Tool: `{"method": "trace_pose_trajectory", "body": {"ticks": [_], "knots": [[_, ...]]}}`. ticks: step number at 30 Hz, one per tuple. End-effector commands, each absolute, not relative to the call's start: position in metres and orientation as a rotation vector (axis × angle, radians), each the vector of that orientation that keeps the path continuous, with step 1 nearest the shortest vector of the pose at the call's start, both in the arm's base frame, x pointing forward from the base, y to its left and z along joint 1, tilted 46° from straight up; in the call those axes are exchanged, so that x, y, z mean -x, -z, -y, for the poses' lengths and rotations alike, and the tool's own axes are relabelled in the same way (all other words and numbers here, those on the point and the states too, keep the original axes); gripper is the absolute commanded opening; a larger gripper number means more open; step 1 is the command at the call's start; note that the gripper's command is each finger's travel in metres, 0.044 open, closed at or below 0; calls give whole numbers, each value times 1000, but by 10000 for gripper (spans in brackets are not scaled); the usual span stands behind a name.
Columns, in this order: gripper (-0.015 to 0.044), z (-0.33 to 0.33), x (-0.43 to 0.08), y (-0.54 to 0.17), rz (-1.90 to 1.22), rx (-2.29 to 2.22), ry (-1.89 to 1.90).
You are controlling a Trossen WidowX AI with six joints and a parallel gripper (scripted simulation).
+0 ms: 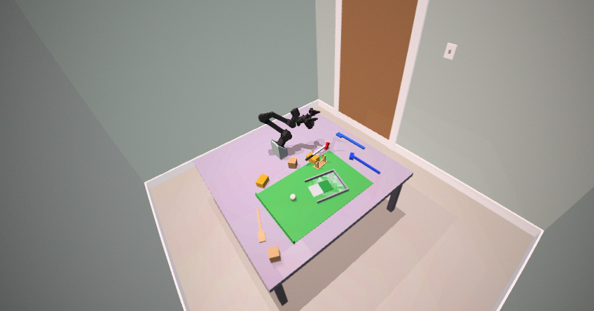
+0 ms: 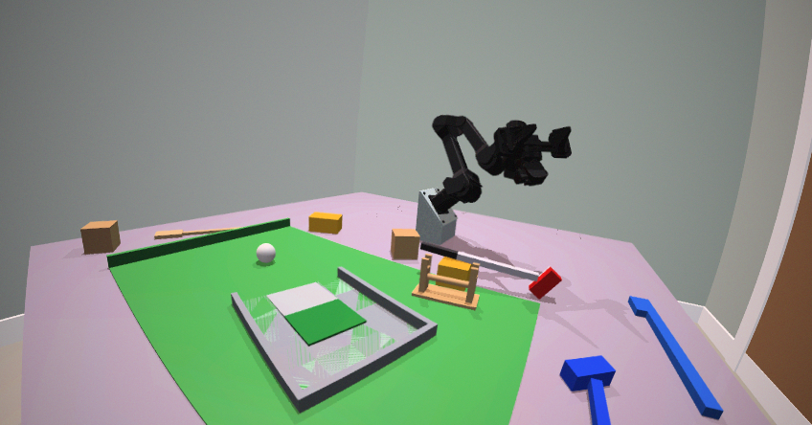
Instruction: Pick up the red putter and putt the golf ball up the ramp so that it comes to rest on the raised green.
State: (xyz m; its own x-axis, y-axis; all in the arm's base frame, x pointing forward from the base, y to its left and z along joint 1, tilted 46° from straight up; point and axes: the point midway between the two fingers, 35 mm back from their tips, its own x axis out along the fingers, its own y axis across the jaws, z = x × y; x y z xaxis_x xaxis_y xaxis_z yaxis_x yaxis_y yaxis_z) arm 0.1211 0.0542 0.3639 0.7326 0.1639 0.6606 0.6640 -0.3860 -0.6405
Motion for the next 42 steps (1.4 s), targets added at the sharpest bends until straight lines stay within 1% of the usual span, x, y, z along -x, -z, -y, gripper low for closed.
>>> {"method": "trace_pose_trajectory", "body": {"ticks": [1,2,6,9,12,15,18,21,24,28,30,42], "knots": [[426,-57,-121,-365,645,1932,618],[440,-65,-122,-367,675,1952,603],[440,-127,-139,-365,881,2095,381],[440,-168,-158,-344,976,2164,83],[440,-197,-178,-309,982,2173,-291],[440,-211,-193,-271,896,2102,-673],[440,-214,-201,-235,738,1954,-1017],[440,-209,-203,-204,489,1697,-1336],[440,-200,-202,-185,199,1366,-1554],[440,-190,-198,-182,-172,838,-1717],[440,-188,-199,-186,-278,659,-1738],[440,-189,-196,-188,-290,636,-1740]]}}
